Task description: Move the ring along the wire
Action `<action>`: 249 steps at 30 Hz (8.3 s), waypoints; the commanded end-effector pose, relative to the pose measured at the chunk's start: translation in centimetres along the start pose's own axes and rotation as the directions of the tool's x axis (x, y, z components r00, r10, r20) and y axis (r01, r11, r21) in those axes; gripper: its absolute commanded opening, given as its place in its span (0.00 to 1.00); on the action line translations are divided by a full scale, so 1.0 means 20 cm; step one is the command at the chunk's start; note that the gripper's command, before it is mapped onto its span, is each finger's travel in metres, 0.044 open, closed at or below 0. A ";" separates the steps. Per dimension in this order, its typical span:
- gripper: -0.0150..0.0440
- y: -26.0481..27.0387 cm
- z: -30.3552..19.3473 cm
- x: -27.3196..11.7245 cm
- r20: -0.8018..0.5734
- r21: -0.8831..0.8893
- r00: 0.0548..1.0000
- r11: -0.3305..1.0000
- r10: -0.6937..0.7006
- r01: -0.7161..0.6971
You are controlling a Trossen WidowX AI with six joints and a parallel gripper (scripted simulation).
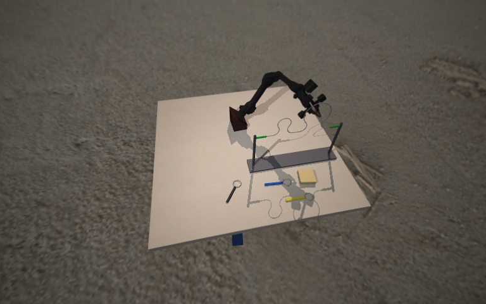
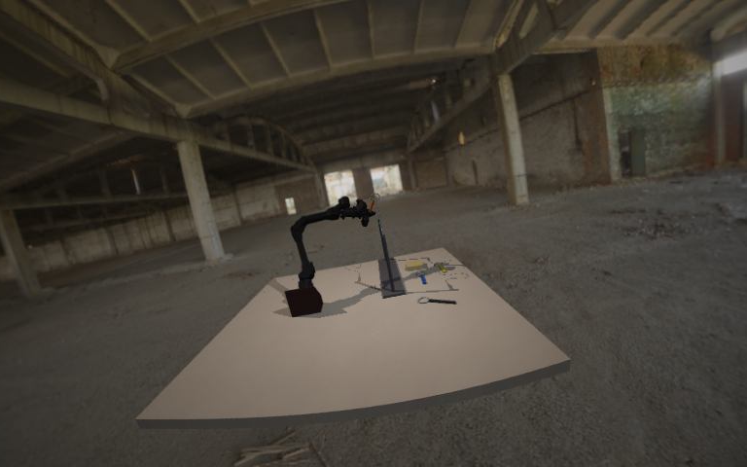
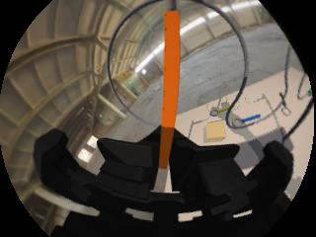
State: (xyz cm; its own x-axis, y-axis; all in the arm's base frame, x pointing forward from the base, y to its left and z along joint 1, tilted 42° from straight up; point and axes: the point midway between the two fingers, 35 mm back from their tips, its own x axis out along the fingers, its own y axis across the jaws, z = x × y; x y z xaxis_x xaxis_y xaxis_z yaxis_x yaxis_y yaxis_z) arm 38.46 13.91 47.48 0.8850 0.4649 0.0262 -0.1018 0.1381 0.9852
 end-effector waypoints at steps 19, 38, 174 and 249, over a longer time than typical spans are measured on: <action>0.00 0.04 0.01 0.00 0.048 0.245 0.993 0.963 0.105 -0.114; 0.00 0.09 0.02 0.00 0.108 0.438 0.977 0.873 0.186 -0.214; 0.00 -0.14 -0.45 0.13 0.073 0.560 0.956 0.781 0.285 -0.276; 0.00 -1.17 -0.41 -0.02 -0.074 -0.542 0.943 0.807 -0.324 0.234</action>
State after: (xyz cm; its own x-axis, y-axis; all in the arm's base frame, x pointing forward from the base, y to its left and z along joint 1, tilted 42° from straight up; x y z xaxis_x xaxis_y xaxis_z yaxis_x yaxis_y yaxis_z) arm 36.83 17.98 23.49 0.8357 0.4593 -0.3012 -0.1187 0.6864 0.7175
